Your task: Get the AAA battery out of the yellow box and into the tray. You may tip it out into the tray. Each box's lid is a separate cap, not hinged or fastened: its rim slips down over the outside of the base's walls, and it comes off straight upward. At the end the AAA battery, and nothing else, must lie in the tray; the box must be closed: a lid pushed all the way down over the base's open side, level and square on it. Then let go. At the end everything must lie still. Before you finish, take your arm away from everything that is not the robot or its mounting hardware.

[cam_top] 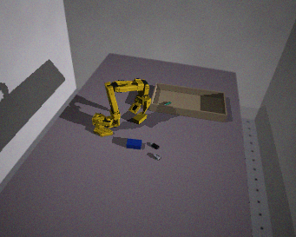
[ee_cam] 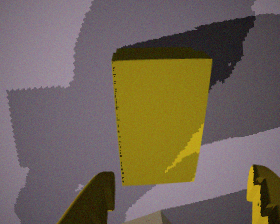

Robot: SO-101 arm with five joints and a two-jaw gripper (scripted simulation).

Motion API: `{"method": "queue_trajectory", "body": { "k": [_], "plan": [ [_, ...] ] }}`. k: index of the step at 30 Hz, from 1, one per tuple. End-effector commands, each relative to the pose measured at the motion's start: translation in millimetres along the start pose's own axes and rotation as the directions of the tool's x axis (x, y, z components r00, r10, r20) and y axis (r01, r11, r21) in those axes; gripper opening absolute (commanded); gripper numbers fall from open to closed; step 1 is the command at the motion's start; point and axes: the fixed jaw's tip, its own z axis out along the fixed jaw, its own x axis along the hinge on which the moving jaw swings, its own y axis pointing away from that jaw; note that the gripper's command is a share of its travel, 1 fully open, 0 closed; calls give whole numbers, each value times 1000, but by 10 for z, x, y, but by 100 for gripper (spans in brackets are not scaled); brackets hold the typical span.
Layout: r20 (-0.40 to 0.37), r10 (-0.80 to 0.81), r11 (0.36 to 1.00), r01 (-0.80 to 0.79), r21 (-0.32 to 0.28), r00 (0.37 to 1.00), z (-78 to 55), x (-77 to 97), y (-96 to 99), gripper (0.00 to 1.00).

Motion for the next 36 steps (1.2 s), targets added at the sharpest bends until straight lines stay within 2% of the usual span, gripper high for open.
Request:
{"method": "queue_trajectory", "body": {
  "k": [1,25,36],
  "plan": [
    [-53,1,1000,-2,-27,999,-118,54,13,28],
    [-53,1,1000,-2,-27,999,-122,54,13,28],
    [-53,1,1000,-2,-27,999,-213,80,30,28]
  ]
}}
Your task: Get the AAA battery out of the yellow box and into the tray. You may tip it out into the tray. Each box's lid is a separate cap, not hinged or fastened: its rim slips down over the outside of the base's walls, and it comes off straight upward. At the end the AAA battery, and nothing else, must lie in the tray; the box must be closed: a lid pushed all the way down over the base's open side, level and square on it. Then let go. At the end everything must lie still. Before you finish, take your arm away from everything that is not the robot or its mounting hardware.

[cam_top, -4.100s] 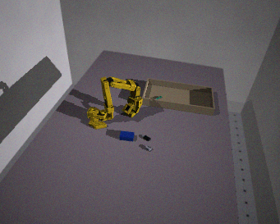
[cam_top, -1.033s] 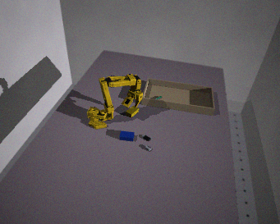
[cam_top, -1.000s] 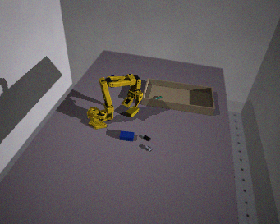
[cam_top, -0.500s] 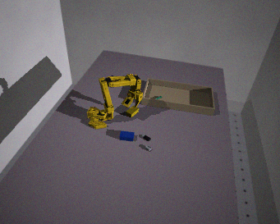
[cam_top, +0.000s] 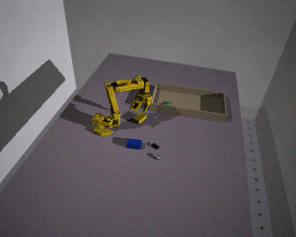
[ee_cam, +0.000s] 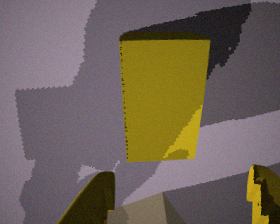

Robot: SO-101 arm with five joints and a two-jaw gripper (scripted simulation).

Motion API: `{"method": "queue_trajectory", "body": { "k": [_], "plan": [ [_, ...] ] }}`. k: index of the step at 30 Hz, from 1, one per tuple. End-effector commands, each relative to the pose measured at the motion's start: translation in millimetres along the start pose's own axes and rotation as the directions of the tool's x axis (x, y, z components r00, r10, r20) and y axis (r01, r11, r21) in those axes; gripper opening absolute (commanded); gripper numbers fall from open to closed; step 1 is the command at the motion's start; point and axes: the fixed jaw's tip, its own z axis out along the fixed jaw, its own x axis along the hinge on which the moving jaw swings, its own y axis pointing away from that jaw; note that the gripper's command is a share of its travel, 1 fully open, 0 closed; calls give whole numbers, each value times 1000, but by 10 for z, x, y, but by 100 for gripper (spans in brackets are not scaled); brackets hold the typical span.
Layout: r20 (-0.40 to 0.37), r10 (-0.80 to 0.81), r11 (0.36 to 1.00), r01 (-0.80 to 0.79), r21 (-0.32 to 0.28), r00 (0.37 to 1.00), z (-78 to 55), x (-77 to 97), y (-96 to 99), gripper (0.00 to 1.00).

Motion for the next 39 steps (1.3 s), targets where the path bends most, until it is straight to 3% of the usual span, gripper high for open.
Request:
{"method": "queue_trajectory", "body": {
  "k": [1,39],
  "plan": [
    [-33,1,1000,-2,-16,999,-91,48,14,28],
    [-33,1,1000,-2,-16,999,-47,29,5,28]
  ]
}}
